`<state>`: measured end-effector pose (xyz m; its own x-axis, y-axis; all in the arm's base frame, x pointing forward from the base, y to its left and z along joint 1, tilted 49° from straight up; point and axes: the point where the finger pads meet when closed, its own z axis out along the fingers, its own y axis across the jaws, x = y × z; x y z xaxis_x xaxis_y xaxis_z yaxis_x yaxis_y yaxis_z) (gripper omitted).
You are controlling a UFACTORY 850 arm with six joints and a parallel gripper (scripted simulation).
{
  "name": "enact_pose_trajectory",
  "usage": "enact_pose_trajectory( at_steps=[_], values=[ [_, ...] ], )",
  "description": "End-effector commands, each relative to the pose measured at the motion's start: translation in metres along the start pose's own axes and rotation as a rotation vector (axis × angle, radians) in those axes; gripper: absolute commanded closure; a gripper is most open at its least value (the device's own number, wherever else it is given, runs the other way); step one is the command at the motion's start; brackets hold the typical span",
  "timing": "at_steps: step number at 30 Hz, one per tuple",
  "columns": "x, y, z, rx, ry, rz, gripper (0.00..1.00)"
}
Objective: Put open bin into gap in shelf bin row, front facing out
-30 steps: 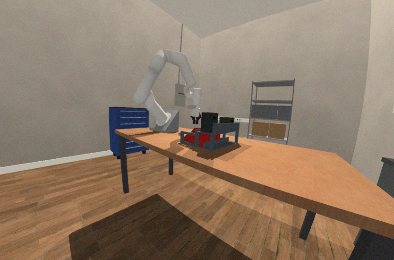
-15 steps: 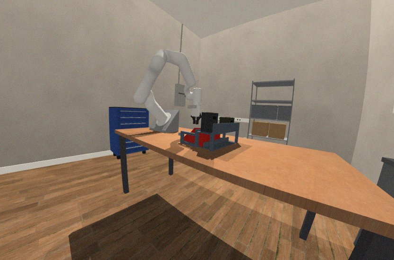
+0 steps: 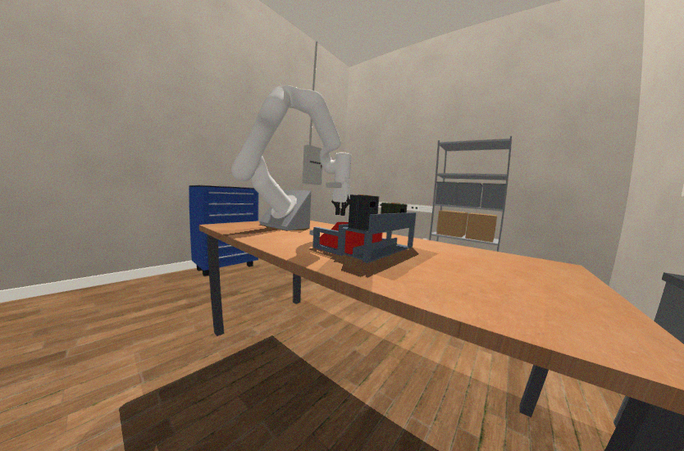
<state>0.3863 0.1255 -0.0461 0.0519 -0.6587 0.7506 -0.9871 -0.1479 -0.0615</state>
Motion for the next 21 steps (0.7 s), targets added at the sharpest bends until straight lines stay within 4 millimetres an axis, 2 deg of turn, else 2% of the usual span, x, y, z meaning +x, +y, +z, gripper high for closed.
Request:
enact_pose_trajectory(
  at_steps=[1, 14, 15, 21],
  values=[
    [-0.0001, -0.0024, -0.0011, 0.001, -0.001, 0.001, 0.66],
    [-0.0001, -0.0029, -0.0012, 0.001, -0.001, 0.001, 0.66],
    [-0.0001, -0.0028, -0.0012, 0.001, -0.001, 0.001, 0.00],
    [-0.0001, -0.0028, -0.0012, 0.001, -0.001, 0.001, 0.00]
  ],
)
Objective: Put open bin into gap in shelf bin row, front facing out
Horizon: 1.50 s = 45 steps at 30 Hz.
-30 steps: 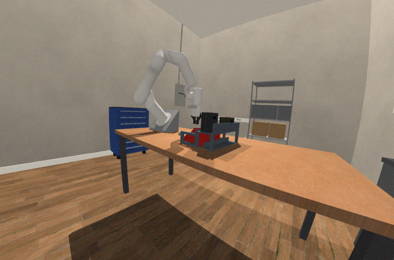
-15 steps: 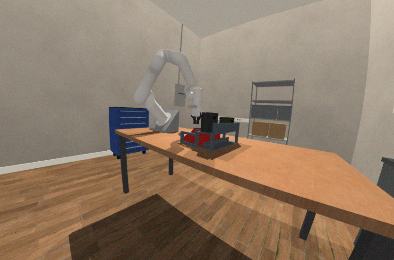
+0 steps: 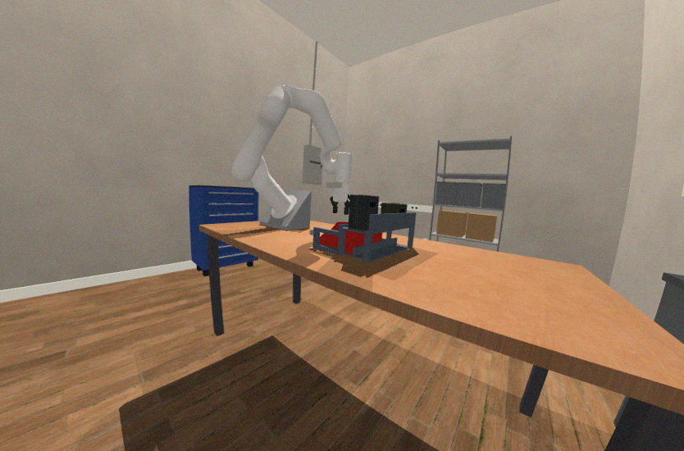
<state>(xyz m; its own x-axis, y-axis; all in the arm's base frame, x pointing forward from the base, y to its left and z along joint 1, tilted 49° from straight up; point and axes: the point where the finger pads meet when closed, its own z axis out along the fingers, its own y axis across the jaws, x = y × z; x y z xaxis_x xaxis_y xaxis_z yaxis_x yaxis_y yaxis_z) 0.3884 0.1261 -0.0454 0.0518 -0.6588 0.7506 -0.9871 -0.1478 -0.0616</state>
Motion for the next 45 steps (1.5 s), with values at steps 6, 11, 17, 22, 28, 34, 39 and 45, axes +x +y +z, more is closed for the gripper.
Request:
enact_pose_trajectory(
  at_steps=[6, 11, 17, 22, 28, 34, 39, 45],
  values=[
    [0.000, -0.001, -0.001, 0.001, -0.001, 0.001, 0.00],
    [0.000, 0.000, 0.010, 0.024, -0.001, 0.001, 0.00],
    [0.000, 0.001, 0.054, 0.114, -0.001, 0.001, 0.00],
    [0.000, 0.001, 0.054, 0.114, -0.001, 0.001, 0.00],
    [0.000, 0.001, 0.059, 0.110, -0.001, 0.000, 0.00],
    [0.000, 0.001, 0.084, 0.114, -0.001, 0.001, 0.00],
    [0.000, 0.001, 0.084, 0.114, -0.001, 0.001, 0.00],
    [0.000, 0.001, 0.082, 0.114, -0.001, 0.001, 0.00]
  ],
)
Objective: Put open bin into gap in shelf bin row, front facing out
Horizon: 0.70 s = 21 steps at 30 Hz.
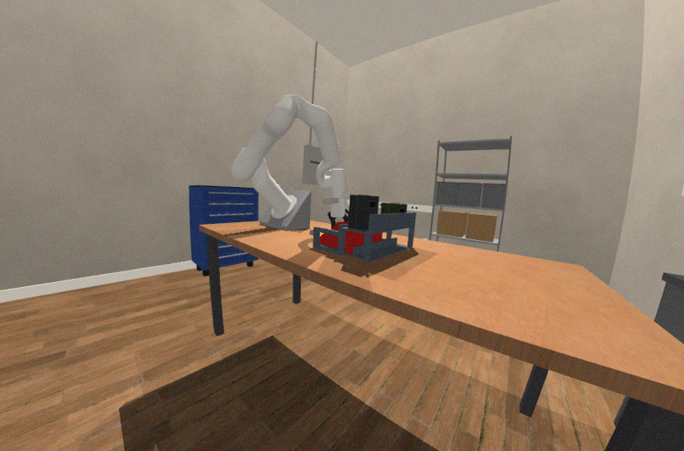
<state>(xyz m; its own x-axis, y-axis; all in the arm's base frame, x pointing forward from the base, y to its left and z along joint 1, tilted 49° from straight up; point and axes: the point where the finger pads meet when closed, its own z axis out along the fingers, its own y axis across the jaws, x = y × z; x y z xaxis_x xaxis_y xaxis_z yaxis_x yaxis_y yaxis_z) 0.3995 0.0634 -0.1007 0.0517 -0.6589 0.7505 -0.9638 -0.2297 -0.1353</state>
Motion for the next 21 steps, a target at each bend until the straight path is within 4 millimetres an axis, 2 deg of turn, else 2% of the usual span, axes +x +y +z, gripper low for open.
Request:
enact_pose_trajectory(
  at_steps=[1, 21],
  values=[
    [0.000, -0.001, -0.004, 0.001, -0.001, 0.000, 0.00],
    [0.000, -0.002, -0.015, 0.001, -0.001, 0.000, 0.00]
  ],
)
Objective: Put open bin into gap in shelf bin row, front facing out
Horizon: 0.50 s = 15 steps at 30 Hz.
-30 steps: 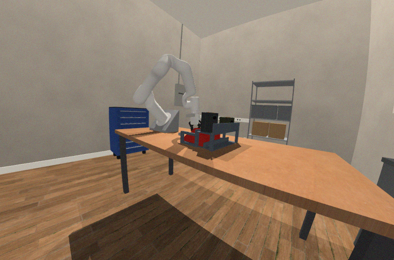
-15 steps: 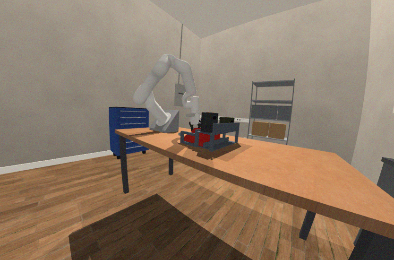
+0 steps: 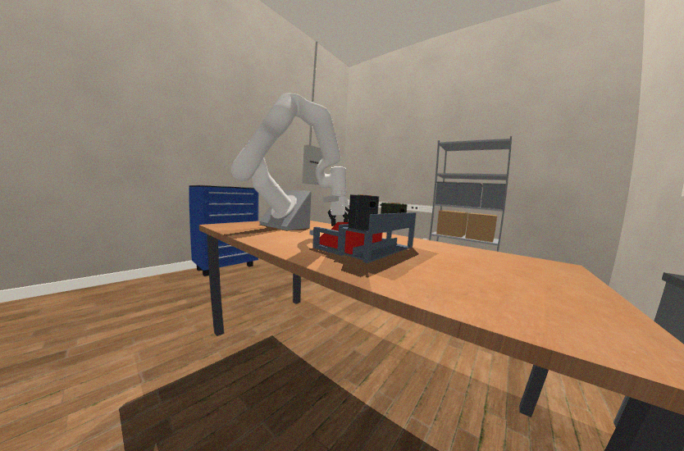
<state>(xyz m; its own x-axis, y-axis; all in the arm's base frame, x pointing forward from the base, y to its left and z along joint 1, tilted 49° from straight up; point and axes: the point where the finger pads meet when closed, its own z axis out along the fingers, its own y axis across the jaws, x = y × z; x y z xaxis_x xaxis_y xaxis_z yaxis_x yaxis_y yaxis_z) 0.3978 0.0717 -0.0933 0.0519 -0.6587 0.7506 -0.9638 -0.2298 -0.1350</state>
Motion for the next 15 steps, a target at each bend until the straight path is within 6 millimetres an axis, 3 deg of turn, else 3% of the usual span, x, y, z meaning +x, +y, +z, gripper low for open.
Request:
enact_pose_trajectory(
  at_steps=[1, 15],
  values=[
    [-0.0003, -0.0012, -0.0038, 0.001, -0.001, 0.001, 0.00],
    [-0.0004, -0.0014, -0.0053, 0.001, -0.001, 0.001, 0.00]
  ],
)
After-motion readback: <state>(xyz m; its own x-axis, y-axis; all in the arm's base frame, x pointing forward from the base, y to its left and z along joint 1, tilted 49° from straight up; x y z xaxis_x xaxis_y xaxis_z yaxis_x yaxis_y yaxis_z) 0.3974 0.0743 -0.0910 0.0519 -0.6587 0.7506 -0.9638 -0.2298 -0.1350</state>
